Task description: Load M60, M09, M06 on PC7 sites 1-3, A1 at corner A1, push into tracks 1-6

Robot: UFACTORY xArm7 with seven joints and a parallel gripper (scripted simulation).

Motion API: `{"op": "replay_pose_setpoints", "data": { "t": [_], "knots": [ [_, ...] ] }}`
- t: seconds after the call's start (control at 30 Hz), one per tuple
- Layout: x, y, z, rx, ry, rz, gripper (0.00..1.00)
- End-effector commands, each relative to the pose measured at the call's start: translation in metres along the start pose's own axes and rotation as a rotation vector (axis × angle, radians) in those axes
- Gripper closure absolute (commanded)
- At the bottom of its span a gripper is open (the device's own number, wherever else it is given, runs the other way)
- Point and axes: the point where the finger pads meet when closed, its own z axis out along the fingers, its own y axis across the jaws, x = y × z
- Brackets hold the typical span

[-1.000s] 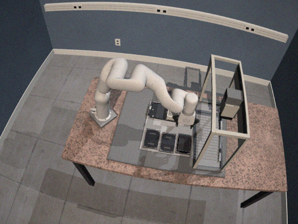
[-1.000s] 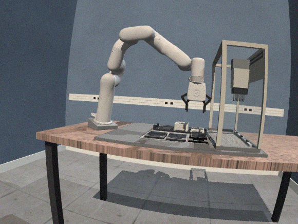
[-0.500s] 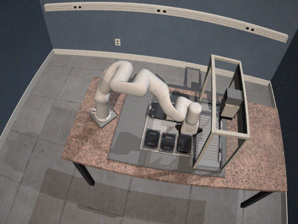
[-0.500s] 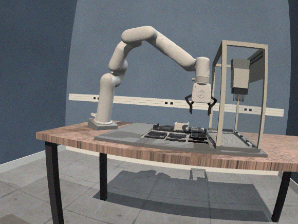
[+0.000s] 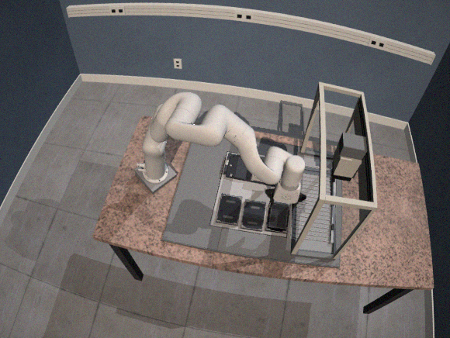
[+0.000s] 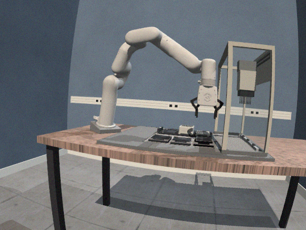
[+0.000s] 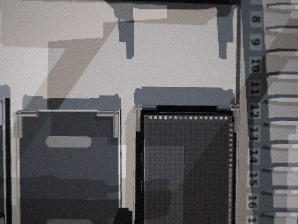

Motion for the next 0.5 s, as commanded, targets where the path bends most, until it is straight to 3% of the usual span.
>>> {"op": "replay_pose_setpoints", "data": {
  "t": [0.0,0.47],
  "knots": [
    [0.0,0.001,0.004,-0.003,0.0,0.0,0.0],
    [0.0,0.001,0.024,-0.003,0.0,0.0,0.0]
  ]
}}
